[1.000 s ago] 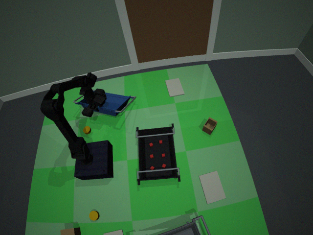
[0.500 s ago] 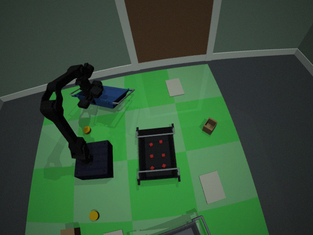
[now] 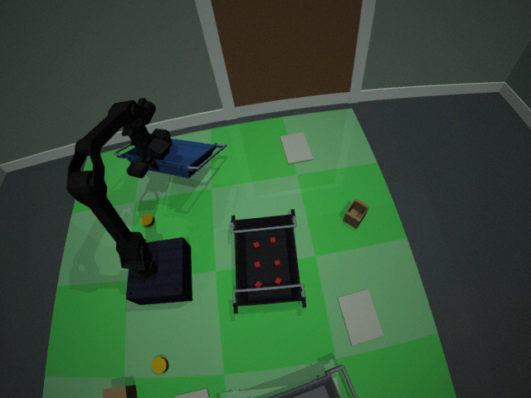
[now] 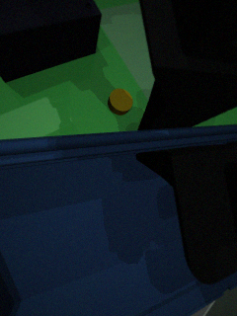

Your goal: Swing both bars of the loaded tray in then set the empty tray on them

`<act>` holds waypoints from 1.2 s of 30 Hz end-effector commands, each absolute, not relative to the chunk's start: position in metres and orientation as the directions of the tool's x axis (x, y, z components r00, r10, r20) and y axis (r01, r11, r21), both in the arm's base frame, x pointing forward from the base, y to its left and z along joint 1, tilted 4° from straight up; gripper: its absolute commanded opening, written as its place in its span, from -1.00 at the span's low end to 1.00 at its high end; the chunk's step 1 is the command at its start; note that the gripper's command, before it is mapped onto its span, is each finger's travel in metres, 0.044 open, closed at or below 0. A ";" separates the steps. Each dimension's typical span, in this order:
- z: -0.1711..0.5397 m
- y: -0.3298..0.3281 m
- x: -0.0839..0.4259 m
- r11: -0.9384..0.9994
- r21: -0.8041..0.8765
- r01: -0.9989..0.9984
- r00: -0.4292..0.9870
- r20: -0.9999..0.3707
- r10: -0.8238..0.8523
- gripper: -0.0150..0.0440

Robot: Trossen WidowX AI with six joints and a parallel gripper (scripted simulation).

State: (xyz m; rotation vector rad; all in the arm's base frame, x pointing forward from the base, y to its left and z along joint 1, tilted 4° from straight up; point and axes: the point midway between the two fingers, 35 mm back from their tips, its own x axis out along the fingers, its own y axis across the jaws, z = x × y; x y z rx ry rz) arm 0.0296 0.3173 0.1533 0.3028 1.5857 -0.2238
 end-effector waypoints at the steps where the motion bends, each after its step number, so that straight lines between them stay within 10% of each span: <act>1: 0.163 0.321 0.030 0.943 0.078 0.324 -0.019 -0.996 0.089 -0.49; 36: 0.161 0.318 0.051 0.924 0.075 0.376 -0.016 -0.996 0.087 -0.49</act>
